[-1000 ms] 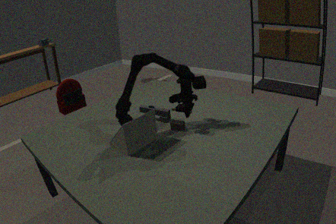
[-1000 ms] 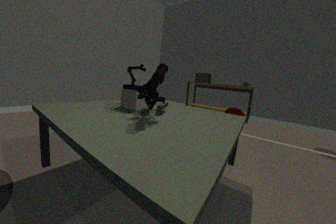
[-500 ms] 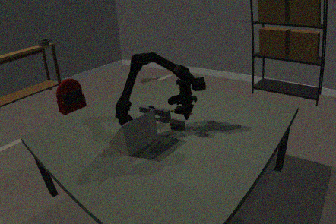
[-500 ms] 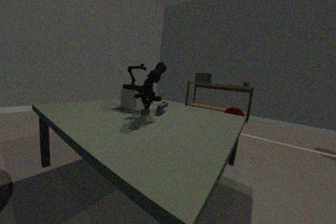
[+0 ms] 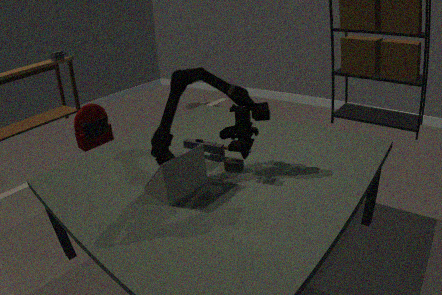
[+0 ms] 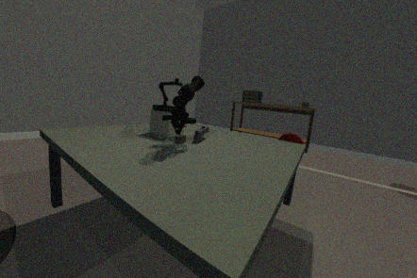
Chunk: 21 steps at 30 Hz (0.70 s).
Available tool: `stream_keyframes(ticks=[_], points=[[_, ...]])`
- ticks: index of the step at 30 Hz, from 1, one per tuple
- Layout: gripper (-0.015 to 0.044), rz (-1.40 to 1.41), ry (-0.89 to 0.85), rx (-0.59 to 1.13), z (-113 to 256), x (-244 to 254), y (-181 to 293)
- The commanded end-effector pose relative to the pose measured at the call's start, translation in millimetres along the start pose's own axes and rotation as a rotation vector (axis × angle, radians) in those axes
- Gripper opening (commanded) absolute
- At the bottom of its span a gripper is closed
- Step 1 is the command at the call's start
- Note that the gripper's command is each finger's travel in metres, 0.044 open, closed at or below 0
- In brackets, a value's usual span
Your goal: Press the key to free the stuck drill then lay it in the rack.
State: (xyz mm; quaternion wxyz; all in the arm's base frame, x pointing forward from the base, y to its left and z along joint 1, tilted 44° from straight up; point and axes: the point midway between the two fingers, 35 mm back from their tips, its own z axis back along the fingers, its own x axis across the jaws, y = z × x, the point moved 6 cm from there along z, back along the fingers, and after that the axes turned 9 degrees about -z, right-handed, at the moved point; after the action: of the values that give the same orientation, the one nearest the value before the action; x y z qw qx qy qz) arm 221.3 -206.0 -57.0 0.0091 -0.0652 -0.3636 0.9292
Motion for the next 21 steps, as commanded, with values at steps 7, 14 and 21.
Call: stream_keyframes(ticks=[7,14,21], points=[[0.0,0.002,-0.004,0.0,-11,4,2],[0.0,0.002,-0.004,0.0,-20,5,1],[0.0,0.002,-0.004,0.0,-25,6,1]])
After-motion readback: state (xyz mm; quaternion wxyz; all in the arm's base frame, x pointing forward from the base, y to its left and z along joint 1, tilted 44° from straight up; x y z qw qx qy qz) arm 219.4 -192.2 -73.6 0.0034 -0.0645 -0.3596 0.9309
